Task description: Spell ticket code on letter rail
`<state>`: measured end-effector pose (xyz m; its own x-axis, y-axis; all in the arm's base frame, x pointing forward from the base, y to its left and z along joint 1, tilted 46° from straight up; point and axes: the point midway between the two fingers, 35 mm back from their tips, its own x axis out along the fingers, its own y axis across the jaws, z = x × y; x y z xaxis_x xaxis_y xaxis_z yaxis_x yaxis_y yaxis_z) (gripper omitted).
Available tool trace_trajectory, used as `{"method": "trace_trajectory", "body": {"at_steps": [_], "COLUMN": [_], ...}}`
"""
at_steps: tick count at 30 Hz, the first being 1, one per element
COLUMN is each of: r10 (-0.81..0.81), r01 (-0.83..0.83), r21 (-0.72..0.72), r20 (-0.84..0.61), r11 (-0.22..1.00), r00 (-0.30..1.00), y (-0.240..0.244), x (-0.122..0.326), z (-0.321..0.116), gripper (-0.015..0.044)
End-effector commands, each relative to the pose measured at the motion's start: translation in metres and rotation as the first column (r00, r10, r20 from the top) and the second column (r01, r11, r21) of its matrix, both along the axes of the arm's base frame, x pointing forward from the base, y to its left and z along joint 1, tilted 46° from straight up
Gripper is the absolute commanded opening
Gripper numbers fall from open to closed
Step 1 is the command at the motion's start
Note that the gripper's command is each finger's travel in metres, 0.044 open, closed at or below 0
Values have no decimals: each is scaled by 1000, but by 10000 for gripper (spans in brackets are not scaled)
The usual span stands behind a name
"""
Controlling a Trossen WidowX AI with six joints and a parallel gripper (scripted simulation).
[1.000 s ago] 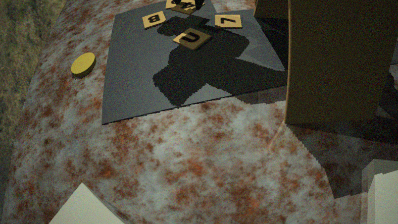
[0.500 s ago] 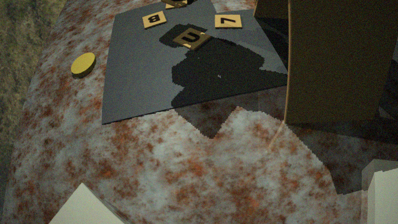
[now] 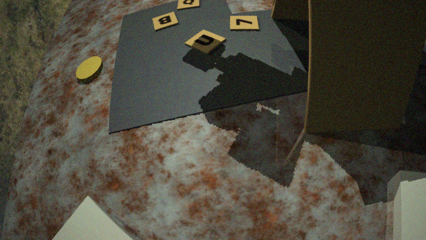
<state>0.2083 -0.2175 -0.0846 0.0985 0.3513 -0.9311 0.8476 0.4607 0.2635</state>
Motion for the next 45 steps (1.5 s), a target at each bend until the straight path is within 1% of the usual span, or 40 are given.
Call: {"method": "trace_trajectory", "body": {"at_steps": [1,19,26,30,32,39,45], "r10": [-20,-141,-197,-209,-191,-34,80], "r01": [20,148,223,247,244,158,120], "r21": [-55,-282,-387,-424,-448,-517,-569], "r20": [2,47,105,135,160,240,315], "r11": [998,948,895,871,860,841,813], "r00": [1000,989,975,969,968,970,946], "y": [-11,-50,-66,-71,-71,-52,-31], "x": [7,36,50,56,63,87,106], "z": [11,69,107,124,136,176,216], "gripper": [0,0,0,0,0,0,0]}}
